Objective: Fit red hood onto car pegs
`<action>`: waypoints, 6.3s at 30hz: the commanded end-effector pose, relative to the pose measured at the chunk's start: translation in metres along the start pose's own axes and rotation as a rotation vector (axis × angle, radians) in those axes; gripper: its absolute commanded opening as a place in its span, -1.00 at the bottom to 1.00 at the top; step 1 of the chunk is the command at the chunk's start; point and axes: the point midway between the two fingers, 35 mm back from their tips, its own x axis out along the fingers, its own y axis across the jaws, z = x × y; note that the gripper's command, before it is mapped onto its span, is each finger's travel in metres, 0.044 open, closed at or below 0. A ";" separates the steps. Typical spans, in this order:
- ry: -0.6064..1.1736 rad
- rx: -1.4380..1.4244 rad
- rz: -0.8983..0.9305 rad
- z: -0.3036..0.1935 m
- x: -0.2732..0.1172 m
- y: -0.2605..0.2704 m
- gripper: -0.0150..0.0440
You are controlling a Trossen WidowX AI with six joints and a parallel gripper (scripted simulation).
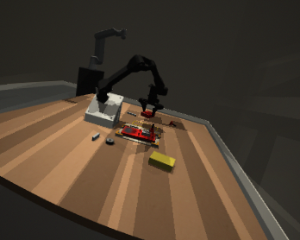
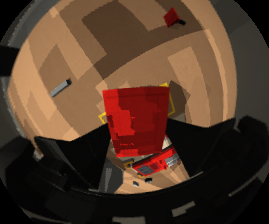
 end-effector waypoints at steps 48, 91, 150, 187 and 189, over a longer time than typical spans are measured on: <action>-0.010 0.821 0.004 -0.142 -0.030 -0.111 -0.49; 0.008 1.075 -0.015 -0.198 0.022 -0.131 -0.49; 0.008 1.075 -0.015 -0.198 0.033 -0.130 -0.49; 0.005 1.075 -0.017 -0.199 0.031 -0.130 -0.49; 0.005 1.075 -0.017 -0.199 0.032 -0.130 -0.49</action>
